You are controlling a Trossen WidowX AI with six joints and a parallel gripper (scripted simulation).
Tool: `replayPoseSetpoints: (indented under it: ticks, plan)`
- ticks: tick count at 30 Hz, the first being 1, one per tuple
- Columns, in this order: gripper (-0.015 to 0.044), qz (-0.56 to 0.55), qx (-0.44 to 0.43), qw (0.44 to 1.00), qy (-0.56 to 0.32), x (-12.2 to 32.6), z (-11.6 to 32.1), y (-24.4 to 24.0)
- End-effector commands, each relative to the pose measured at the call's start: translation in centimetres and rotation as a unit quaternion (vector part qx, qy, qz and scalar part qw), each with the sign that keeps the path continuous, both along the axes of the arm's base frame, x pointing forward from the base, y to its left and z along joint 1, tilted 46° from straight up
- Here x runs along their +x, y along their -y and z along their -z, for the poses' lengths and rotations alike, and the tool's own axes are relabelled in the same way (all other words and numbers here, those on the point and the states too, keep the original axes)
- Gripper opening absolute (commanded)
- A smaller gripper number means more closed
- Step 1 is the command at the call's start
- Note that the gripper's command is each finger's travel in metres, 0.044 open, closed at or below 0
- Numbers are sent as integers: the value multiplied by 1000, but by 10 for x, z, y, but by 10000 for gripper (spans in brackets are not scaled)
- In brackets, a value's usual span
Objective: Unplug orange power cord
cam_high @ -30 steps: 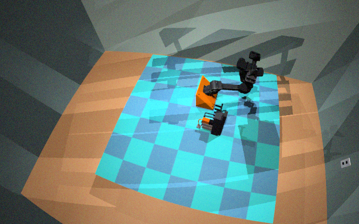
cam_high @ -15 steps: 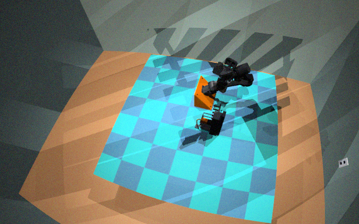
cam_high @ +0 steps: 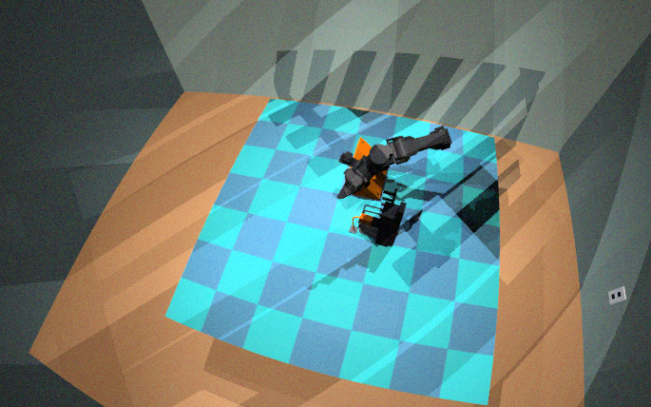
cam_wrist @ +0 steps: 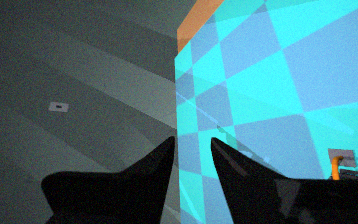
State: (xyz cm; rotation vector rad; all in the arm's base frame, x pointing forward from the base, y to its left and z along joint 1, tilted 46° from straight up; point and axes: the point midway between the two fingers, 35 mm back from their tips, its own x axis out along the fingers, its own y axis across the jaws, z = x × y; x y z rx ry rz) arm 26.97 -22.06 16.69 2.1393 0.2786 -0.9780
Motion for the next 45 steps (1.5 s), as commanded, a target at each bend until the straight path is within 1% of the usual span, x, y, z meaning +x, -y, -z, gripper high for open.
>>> replayPoseSetpoints:
  ticks: [1,6,8,10,24,45]
  plan:
    - [160,-146,80,982,-89,5,52,-44]
    - [160,-303,188,922,-154,-3,91,-100]
    - [160,-358,235,888,-169,-9,100,-121]
    - [160,-389,265,865,-175,-12,104,-134]
    - [160,-393,269,862,-175,-12,104,-136]
    - [160,-393,269,861,-175,-7,80,-158]
